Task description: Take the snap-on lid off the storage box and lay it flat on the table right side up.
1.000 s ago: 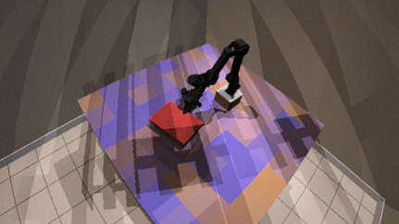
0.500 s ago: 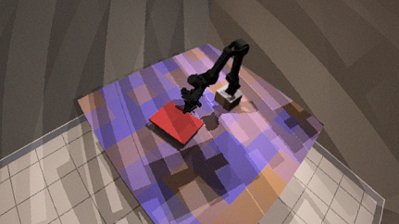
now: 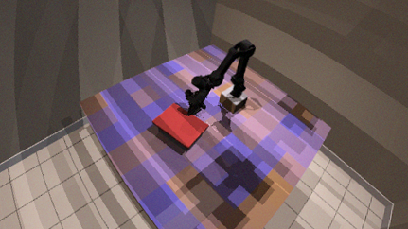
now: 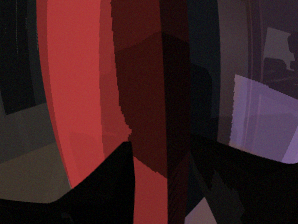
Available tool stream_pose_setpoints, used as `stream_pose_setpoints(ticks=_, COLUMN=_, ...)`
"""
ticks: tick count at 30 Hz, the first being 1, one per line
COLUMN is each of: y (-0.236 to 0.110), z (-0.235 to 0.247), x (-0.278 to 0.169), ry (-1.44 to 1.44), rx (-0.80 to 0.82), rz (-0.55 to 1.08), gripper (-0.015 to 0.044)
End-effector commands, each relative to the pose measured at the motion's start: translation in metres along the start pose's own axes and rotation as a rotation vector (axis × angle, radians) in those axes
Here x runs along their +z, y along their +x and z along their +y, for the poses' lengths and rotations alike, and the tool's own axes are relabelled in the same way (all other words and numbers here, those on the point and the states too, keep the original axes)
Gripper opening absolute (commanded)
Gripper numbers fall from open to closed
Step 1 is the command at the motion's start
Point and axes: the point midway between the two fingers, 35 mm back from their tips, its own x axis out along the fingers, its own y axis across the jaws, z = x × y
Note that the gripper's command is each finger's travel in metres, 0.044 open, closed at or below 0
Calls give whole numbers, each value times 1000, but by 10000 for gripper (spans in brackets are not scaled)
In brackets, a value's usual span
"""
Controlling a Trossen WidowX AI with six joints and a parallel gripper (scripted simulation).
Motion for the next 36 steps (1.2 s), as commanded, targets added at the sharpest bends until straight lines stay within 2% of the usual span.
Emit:
stream_pose_setpoints(ticks=1, y=-2, z=2, x=0, ry=-2, rx=4, rz=-1, gripper=0)
stream_pose_setpoints(ticks=36, y=-7, z=7, x=0, ry=-2, rx=4, rz=-1, gripper=0)
